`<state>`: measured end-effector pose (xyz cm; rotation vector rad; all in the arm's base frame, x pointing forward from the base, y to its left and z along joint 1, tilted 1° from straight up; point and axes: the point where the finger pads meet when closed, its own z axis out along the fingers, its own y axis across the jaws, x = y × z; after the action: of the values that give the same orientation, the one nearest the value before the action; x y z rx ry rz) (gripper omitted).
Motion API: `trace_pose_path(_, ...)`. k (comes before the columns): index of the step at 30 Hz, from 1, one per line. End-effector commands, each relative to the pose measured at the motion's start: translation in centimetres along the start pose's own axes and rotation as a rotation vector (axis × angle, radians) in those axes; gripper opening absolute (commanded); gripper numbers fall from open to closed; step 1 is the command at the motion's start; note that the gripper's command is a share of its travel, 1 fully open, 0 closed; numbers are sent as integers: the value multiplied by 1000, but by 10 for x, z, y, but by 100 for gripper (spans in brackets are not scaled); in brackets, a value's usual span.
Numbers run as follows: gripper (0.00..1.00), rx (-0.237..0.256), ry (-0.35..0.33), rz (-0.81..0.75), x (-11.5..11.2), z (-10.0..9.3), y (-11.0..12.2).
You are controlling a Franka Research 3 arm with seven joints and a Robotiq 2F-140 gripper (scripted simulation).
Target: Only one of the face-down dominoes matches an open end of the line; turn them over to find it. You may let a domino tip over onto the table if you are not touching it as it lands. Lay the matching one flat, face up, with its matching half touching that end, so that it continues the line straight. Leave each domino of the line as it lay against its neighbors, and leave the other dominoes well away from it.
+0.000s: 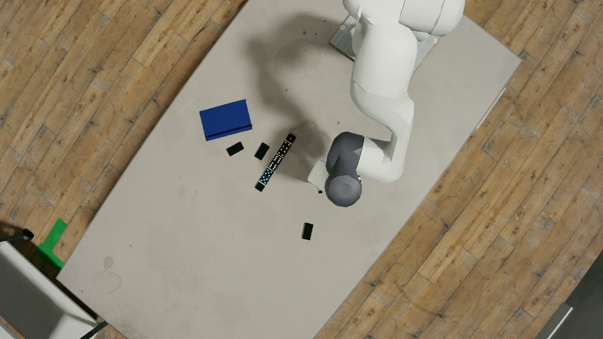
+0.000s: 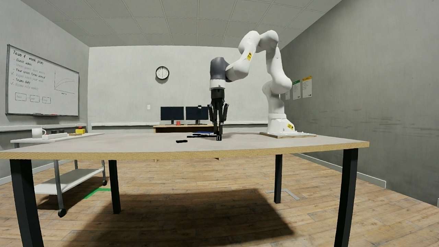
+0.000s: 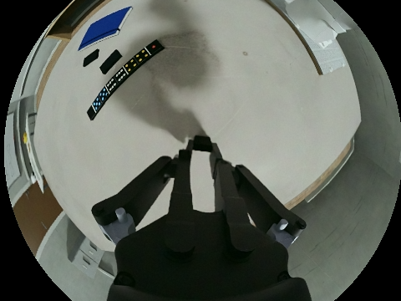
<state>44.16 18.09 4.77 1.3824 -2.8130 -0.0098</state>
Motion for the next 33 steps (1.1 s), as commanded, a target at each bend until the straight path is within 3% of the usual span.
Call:
trace_pose_path(1, 23, 1, 0, 4, 1, 1, -1)
trace_pose_path(10, 23, 1, 0, 4, 1, -13, -1)
trace_pose_path(33, 23, 1, -8, 4, 1, -13, -1)
